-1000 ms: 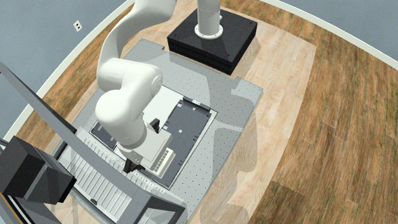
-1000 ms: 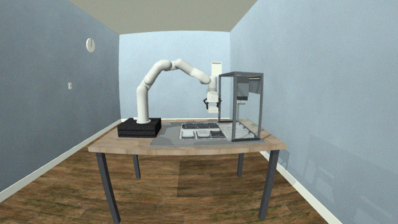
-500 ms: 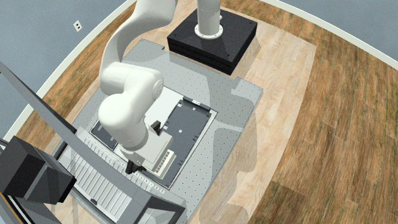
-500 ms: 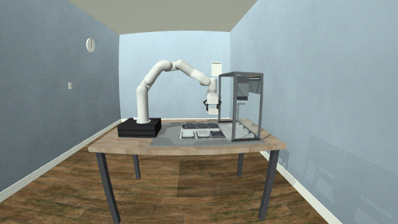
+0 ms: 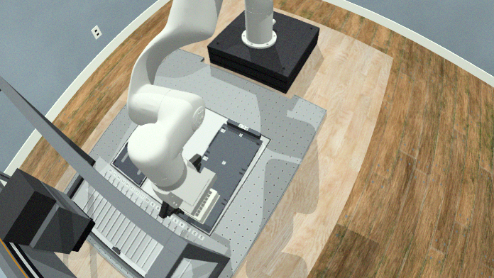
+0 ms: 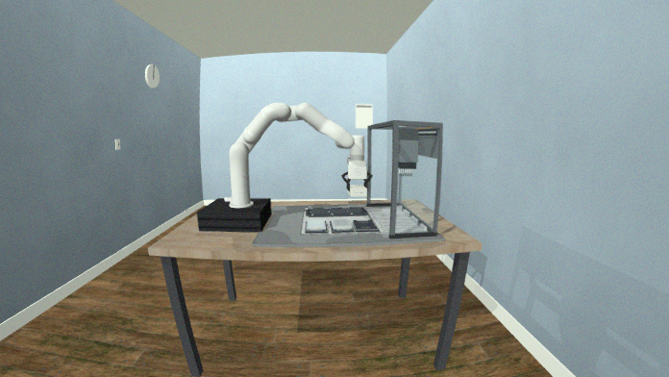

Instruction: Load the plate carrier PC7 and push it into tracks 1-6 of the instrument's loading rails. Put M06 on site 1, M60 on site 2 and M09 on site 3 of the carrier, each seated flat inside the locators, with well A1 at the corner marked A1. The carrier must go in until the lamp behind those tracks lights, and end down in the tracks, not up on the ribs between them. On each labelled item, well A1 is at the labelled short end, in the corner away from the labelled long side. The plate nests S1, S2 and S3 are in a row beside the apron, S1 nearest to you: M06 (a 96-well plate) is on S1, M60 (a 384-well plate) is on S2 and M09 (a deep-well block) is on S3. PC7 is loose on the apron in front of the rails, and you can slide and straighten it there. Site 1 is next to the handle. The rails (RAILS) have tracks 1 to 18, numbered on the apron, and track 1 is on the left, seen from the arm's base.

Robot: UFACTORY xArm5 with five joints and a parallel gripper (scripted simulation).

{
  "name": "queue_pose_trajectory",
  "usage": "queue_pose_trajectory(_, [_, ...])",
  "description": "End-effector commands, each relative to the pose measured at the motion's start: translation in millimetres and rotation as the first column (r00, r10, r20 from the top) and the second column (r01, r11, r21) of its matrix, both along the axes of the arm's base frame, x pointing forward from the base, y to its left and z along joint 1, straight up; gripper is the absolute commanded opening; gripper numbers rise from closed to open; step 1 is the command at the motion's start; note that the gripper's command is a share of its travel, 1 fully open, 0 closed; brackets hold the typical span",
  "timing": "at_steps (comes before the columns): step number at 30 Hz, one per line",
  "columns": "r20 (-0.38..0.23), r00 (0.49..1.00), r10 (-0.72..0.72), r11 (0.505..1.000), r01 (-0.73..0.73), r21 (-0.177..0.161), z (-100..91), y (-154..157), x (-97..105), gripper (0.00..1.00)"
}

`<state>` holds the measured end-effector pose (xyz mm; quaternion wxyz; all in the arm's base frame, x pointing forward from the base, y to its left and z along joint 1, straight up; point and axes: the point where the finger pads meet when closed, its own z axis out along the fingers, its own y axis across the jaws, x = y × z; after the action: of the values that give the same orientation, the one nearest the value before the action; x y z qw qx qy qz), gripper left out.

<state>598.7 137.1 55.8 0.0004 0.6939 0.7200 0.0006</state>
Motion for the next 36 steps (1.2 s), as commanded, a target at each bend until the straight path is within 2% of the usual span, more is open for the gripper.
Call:
queue_pose_trajectory(1, [0.004, 1.0, 0.0, 1.0, 0.0, 0.007, -5.5, 0.4, 1.6, 0.0])
queue_pose_trajectory(36, [0.004, 1.0, 0.0, 1.0, 0.0, 0.007, -57.3, 0.7, 1.7, 0.0])
